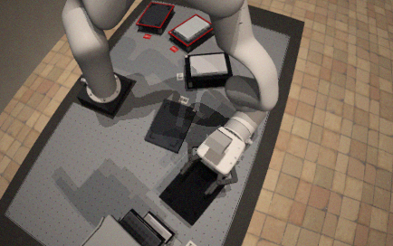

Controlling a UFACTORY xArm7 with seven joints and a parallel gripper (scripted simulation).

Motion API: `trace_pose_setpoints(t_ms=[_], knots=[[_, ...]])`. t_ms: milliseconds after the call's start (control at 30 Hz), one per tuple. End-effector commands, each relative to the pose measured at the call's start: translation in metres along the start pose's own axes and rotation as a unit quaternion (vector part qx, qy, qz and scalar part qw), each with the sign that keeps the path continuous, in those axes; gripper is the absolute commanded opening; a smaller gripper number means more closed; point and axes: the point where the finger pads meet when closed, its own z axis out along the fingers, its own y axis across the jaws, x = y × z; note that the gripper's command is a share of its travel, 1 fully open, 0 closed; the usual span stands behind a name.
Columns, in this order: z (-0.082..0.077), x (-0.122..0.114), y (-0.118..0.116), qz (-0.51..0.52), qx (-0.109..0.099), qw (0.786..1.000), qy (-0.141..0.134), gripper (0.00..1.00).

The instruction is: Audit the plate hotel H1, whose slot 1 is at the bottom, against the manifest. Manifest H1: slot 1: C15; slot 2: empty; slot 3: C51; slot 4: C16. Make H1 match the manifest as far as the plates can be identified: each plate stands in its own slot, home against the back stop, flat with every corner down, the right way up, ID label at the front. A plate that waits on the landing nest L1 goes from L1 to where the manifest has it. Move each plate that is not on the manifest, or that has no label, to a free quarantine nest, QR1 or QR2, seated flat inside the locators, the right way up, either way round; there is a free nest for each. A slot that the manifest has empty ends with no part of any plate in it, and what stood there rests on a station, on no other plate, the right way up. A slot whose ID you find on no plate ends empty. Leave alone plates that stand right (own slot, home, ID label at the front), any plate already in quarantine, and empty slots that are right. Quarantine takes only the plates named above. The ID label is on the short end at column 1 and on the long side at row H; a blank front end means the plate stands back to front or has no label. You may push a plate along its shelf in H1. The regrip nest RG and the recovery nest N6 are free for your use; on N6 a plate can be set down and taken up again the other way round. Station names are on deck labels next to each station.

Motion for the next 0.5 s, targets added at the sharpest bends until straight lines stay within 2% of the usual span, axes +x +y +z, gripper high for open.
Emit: trace_pose_setpoints(t_ms=[0, 467], knots=[[-0.006, 0.001, -0.001, 0.001, -0.001, 1.000, 0.000, 1.00], [-0.026, 0.001, -0.001, 0.001, -0.001, 1.000, 0.000, 1.00]])
